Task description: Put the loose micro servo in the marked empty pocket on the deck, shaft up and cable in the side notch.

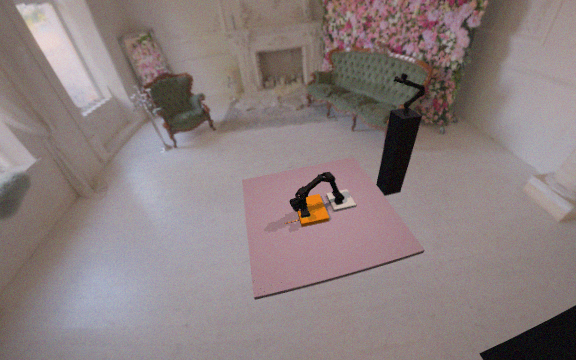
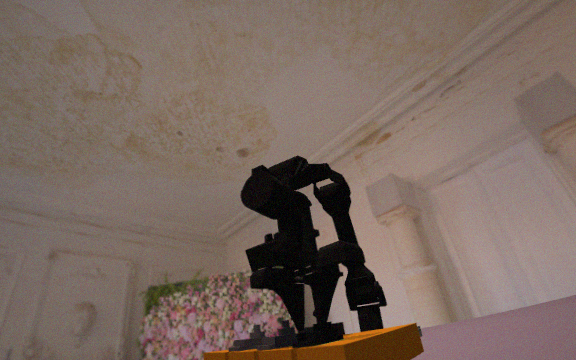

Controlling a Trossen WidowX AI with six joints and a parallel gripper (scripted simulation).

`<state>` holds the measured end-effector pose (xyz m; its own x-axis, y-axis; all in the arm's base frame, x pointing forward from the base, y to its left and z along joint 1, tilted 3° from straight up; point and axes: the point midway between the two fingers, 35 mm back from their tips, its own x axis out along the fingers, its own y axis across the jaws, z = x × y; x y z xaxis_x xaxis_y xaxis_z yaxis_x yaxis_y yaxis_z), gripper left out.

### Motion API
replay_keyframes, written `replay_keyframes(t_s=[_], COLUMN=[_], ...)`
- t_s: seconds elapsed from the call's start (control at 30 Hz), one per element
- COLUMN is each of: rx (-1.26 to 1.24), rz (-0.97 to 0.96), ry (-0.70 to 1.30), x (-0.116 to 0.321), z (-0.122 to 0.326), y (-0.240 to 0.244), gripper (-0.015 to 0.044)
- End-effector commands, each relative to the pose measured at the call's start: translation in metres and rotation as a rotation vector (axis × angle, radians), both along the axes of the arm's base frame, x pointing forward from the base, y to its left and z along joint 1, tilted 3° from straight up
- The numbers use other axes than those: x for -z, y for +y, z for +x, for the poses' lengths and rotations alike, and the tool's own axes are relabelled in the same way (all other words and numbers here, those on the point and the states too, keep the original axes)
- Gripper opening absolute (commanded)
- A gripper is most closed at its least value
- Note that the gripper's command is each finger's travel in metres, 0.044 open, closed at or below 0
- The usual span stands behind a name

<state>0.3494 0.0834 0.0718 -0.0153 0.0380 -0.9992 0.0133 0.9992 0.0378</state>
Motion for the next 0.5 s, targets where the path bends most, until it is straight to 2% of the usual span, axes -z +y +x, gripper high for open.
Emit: replay_keyframes(t_s=[0.0,0.13,0.3,0.47], rx=[0.000,0.000,0.001,0.001], rz=[0.004,0.004,0.005,0.004], ry=[-0.017,-0.017,-0.019,-0.010], x=[-0.021,-0.021,-0.039,-0.075], z=[-0.001,0.001,-0.024,-0.087], y=[-0.001,0.000,0.002,0.001], gripper=[0.0187,0.0187,0.0319,0.0440])
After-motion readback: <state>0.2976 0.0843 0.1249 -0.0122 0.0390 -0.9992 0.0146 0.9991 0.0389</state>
